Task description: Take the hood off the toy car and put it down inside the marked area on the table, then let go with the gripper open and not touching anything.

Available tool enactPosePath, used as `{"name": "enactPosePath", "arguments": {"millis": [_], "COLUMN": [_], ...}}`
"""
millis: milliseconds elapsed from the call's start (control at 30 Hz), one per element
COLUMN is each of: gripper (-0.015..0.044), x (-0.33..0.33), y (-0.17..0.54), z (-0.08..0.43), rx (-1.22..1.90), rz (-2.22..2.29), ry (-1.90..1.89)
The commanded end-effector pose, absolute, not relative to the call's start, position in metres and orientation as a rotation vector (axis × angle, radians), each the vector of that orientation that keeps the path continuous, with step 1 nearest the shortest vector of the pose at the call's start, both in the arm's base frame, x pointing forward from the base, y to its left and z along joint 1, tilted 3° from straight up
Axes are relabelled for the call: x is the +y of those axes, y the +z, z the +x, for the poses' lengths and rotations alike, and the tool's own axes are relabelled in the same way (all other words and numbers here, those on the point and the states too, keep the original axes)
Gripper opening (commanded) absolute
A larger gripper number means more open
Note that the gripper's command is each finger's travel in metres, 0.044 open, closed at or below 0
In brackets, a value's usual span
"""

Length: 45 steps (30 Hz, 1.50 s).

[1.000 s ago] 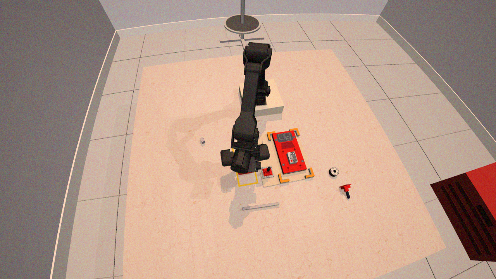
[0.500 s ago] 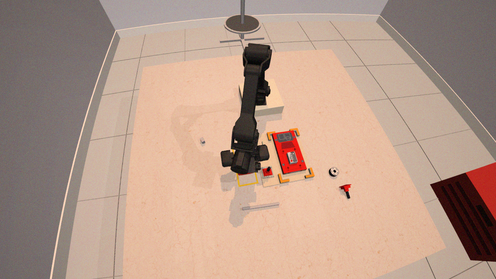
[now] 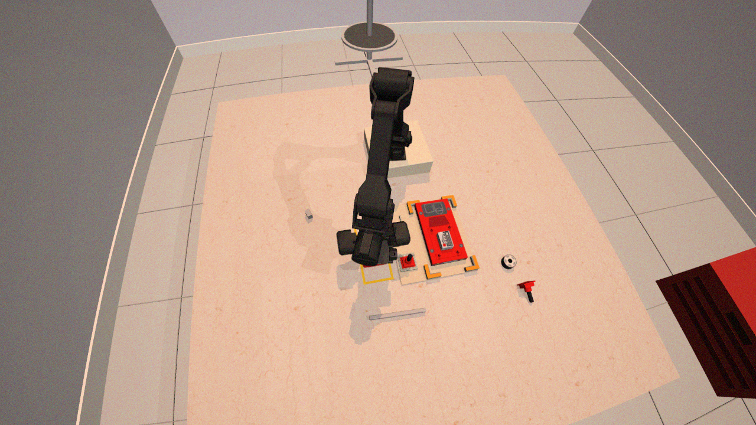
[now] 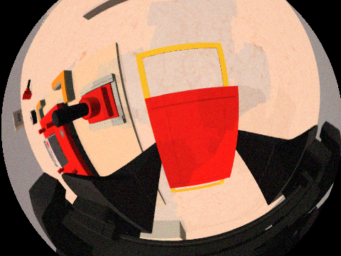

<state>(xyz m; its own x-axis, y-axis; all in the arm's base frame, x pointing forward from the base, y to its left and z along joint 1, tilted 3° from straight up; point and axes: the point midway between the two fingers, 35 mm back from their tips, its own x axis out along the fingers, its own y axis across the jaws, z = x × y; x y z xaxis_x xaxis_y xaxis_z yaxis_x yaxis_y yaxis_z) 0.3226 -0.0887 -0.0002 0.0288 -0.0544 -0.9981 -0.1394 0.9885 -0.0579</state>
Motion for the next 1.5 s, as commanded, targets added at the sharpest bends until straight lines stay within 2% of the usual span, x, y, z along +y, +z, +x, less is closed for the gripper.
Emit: {"name": "enactPosePath", "arguments": {"millis": [0, 467, 733, 1467], "gripper": [0.0079, 0.044, 0.044, 0.044], "x": [-0.089, -0.089, -0.085, -0.085], "y": [0.0, 0.002, 0.07, 0.072], "z": [0.323, 0.323, 0.322, 0.322], "rx": [1.542, 1.542, 1.554, 1.554], "rz": [-0.154, -0.154, -0.155, -0.155], "ry": [0.066, 0.066, 0.065, 0.065]}}
